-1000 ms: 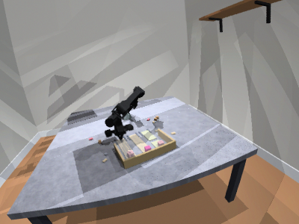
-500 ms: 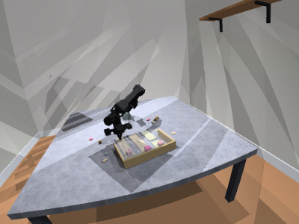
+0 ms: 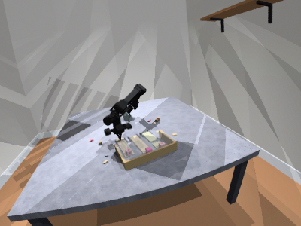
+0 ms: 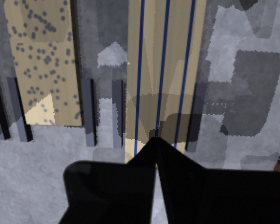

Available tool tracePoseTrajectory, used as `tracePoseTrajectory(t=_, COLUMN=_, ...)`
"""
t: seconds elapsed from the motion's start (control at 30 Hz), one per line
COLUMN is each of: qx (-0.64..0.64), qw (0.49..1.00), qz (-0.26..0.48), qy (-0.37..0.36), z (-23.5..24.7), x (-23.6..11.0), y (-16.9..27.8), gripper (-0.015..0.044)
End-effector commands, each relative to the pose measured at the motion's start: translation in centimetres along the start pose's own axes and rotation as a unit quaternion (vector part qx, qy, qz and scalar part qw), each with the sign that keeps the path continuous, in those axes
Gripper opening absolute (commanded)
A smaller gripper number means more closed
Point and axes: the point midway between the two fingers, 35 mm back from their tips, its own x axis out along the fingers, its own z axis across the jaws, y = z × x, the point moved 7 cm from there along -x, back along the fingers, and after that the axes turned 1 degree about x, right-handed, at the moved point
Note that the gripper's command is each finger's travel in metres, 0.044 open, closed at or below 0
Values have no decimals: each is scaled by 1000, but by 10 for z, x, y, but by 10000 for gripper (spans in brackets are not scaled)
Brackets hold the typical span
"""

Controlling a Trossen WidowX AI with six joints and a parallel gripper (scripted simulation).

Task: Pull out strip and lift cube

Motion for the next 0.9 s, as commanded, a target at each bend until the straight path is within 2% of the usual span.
tracePoseTrajectory(t=0.0, qx=4, qw=1000, qz=10, qy=-1, z=-1, x=5, y=10, gripper=0)
tracePoseTrajectory(t=0.87, qx=5, qw=1000, qz=11, qy=-1, z=-2, x=4, y=50, gripper=0)
